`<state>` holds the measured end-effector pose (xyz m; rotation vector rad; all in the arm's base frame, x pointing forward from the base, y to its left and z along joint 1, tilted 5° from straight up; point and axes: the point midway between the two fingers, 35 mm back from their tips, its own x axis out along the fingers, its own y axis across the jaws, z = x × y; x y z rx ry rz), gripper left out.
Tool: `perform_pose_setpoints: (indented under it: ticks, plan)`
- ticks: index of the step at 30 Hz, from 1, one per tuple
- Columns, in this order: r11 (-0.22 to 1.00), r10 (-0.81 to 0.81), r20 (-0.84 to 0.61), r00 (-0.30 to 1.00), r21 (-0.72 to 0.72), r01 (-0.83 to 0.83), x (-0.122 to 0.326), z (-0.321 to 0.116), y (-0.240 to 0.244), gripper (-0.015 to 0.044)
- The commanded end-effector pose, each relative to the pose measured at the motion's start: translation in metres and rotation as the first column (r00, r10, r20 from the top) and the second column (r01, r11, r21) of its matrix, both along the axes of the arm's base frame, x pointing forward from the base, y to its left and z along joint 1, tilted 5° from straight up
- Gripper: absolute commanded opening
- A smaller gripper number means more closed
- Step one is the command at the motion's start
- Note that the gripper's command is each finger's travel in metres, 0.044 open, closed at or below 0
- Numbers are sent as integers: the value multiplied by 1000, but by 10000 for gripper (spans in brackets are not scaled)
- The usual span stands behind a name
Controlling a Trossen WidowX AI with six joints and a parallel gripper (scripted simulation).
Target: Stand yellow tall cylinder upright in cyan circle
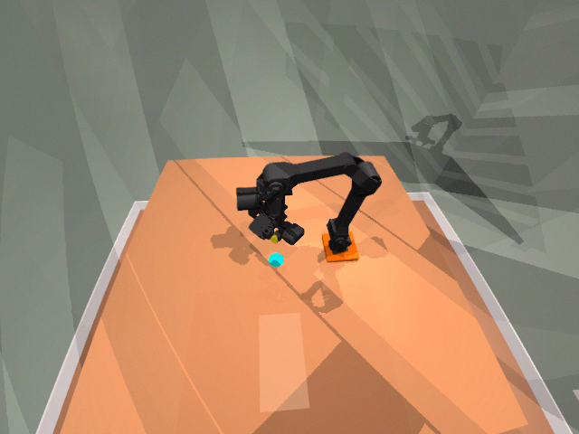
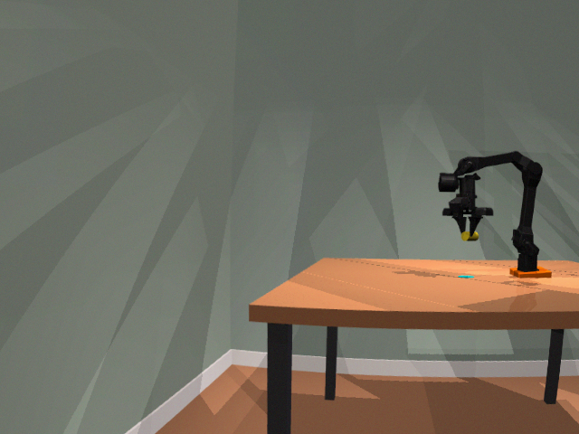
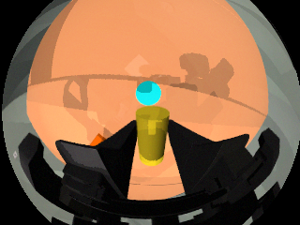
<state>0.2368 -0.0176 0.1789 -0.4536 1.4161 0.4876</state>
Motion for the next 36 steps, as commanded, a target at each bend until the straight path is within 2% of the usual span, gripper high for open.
perform_pose_setpoints:
  ticks: [1, 36]
  plan:
    - [1000, -14, 15, 1000, 6, 14, 2, 0, 1, 105]
    - [975, -173, 186, 967, 172, 142, 34, -17, -4, 105]
